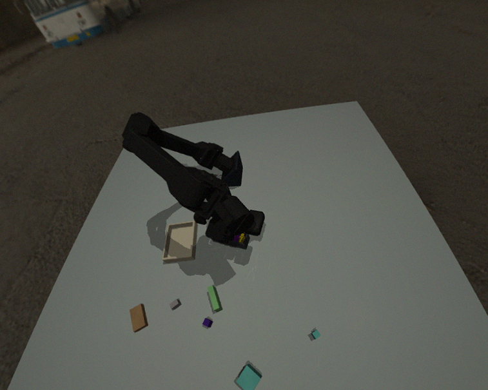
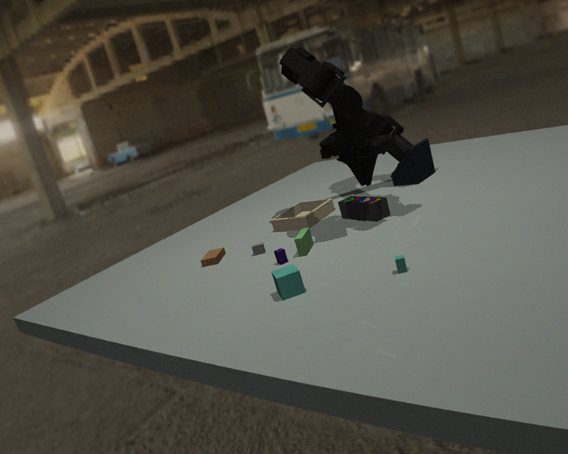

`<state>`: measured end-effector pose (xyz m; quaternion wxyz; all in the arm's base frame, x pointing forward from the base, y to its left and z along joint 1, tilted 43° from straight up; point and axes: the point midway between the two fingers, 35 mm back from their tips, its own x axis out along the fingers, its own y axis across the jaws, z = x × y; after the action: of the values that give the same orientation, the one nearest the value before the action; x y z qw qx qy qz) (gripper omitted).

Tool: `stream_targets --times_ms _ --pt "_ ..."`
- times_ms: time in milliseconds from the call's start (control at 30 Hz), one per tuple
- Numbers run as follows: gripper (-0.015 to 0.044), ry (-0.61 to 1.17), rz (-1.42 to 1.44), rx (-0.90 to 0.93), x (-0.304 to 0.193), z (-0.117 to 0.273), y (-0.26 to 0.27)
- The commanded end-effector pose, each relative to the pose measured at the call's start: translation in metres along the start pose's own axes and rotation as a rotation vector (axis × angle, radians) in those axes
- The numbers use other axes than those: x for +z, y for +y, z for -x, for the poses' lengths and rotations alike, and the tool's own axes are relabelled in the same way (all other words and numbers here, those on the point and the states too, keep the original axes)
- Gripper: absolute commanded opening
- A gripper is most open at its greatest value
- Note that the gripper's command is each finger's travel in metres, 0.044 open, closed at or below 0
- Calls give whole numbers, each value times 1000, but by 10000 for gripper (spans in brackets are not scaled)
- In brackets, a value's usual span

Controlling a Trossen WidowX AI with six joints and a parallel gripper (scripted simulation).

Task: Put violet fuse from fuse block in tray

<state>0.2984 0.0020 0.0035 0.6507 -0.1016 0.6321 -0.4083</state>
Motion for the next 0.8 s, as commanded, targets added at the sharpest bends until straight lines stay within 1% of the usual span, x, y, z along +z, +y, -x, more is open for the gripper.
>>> stream_targets --times_ms 0,767 --pt "61 0 -6 -7 0 -3 -2" --pt "61 0 -7 -8 0 -26 -3"
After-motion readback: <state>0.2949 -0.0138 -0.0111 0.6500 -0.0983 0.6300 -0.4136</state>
